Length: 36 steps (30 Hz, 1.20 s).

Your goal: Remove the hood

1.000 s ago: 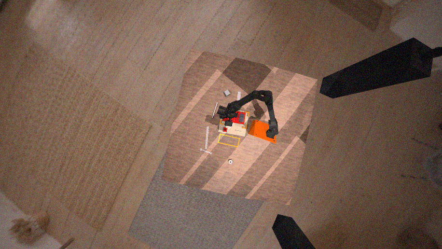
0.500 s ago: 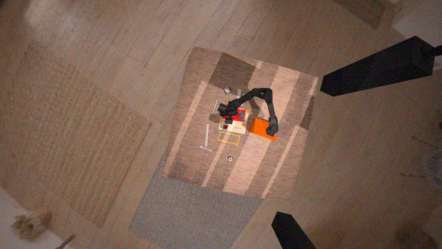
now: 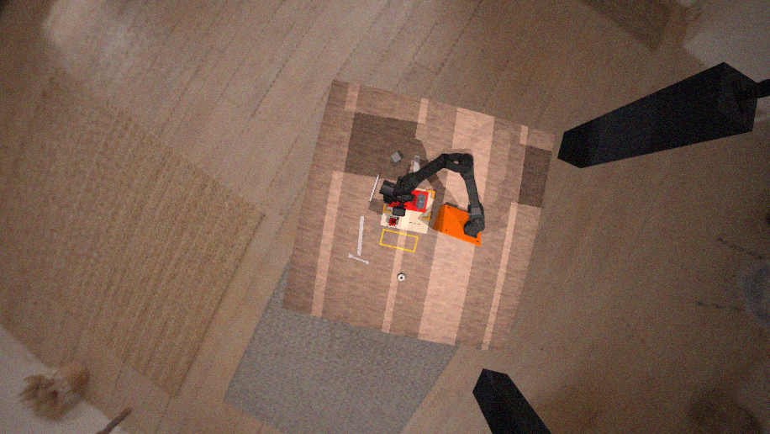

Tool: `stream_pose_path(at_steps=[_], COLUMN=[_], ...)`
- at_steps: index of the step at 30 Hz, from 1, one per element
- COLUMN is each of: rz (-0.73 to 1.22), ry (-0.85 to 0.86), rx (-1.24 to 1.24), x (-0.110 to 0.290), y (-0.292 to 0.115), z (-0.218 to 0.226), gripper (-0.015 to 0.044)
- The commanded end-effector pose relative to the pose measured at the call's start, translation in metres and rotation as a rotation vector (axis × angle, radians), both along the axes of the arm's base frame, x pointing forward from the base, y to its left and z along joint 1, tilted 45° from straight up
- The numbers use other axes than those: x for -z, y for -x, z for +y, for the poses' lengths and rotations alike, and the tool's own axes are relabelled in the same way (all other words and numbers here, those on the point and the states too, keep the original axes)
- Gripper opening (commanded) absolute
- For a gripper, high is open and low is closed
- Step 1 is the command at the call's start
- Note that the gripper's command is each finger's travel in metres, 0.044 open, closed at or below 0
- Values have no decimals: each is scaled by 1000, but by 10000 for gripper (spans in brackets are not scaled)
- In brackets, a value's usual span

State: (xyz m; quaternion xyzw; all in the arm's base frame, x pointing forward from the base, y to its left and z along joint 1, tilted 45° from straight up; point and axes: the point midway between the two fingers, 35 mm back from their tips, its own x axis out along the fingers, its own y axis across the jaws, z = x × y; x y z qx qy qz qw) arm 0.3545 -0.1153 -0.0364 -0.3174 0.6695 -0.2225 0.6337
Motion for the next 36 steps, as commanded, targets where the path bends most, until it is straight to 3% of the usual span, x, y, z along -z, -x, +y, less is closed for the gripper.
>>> stream_pose_path(at_steps=[1, 28, 32, 36], rz=[9, 9, 0, 0], ry=[4, 4, 1, 1], rx=[-3, -3, 0, 0], x=[2, 12, 9, 9], y=[1, 1, 0, 0], z=[-2, -12, -10, -10], gripper=[440, 440, 335, 308])
